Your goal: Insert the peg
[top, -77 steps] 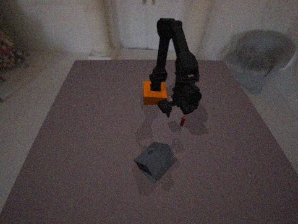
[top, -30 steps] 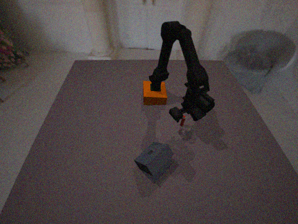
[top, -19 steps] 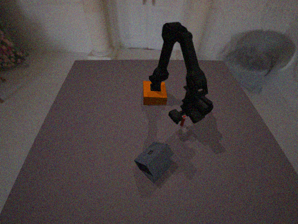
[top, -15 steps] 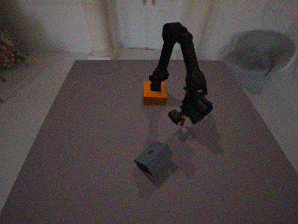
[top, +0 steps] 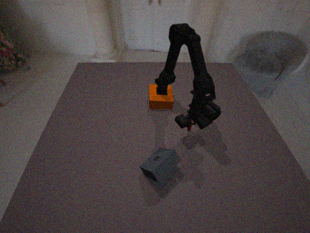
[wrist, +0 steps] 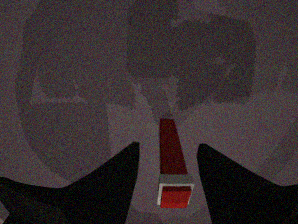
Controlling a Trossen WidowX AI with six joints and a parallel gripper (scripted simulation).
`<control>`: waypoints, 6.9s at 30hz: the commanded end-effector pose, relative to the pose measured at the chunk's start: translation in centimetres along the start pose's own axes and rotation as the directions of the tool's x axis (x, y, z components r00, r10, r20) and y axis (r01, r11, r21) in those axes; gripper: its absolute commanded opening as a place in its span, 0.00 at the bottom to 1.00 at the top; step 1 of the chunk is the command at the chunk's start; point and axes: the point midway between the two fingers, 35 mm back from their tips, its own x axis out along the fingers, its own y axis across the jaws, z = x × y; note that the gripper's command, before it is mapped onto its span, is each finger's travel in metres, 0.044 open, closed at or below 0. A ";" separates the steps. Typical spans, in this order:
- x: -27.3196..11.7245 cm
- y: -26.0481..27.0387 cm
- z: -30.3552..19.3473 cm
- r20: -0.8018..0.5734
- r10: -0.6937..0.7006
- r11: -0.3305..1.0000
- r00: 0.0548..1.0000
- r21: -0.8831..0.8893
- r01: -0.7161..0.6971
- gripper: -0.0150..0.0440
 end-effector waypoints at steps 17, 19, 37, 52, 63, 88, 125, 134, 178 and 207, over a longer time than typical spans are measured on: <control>-1.5 0.0 0.2 0.000 0.000 1.000 1.000 0.002 0.000 0.25; -2.5 0.0 0.3 0.000 0.000 1.000 1.000 0.002 0.000 0.25; -8.0 0.0 0.5 -0.003 0.000 1.000 1.000 0.013 0.000 0.25; -8.0 -1.3 1.1 0.008 0.043 0.995 0.999 0.095 -0.044 0.25; -8.0 -2.3 1.5 0.021 0.075 0.985 0.997 0.156 -0.077 0.25; -8.1 -4.9 2.3 0.064 0.141 0.945 0.988 0.290 -0.154 0.25; -8.5 -9.2 3.0 0.157 0.220 0.845 0.963 0.462 -0.269 0.25; -8.6 -10.3 3.1 0.185 0.235 0.814 0.954 0.499 -0.297 0.25; -9.5 -16.1 2.8 0.337 0.275 0.639 0.901 0.636 -0.433 0.25; -10.2 -20.1 1.9 0.446 0.270 0.507 0.853 0.687 -0.520 0.25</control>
